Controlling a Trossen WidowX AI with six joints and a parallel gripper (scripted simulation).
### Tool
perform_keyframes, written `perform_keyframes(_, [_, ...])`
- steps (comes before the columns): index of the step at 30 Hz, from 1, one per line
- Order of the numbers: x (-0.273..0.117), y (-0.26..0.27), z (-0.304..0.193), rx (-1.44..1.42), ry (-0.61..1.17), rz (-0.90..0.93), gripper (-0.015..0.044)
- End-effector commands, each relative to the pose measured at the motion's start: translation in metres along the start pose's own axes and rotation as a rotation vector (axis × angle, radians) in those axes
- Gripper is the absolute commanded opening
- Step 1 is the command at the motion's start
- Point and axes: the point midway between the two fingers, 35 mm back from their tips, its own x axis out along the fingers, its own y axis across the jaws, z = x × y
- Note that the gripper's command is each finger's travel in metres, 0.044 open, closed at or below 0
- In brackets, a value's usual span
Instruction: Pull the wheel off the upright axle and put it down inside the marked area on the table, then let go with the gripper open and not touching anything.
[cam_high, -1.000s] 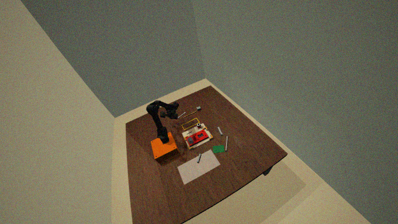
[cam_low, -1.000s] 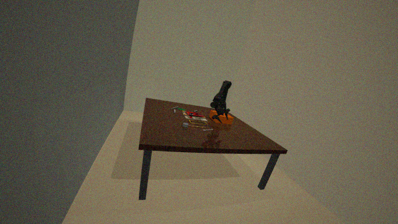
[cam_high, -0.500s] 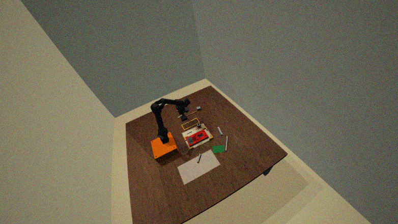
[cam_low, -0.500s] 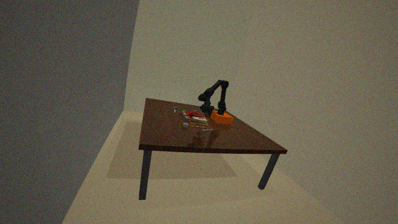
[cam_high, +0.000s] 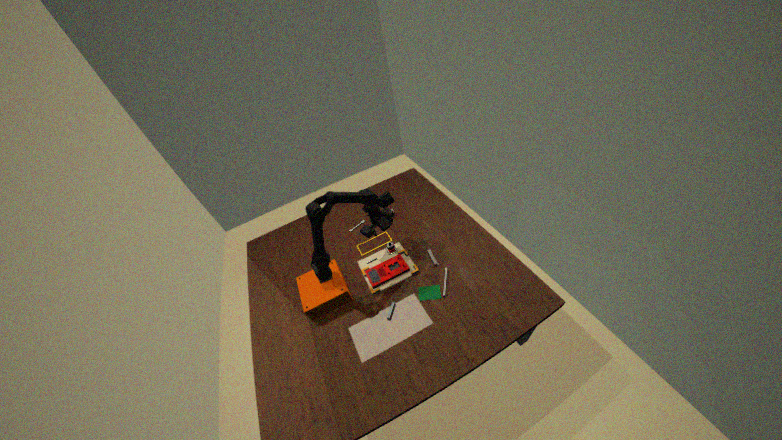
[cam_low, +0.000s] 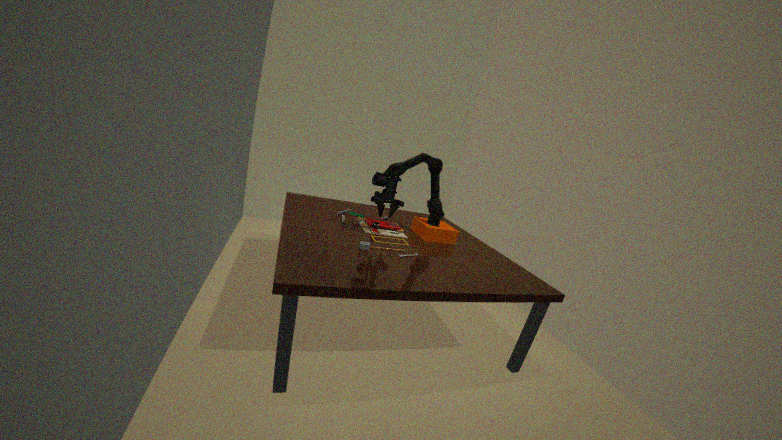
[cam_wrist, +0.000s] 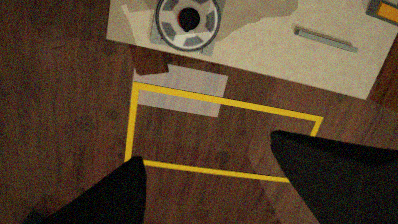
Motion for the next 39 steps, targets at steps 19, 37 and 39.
perform_keyframes(19, [-0.001, 0.002, 0.057, 0.345, -0.112, -0.033, 0.0300])
perform_keyframes(37, [0.062, -0.004, 0.061, 0.349, -0.109, -0.039, 0.0195])
perform_keyframes(39, [0.062, -0.004, 0.061, 0.349, -0.109, -0.039, 0.0182])
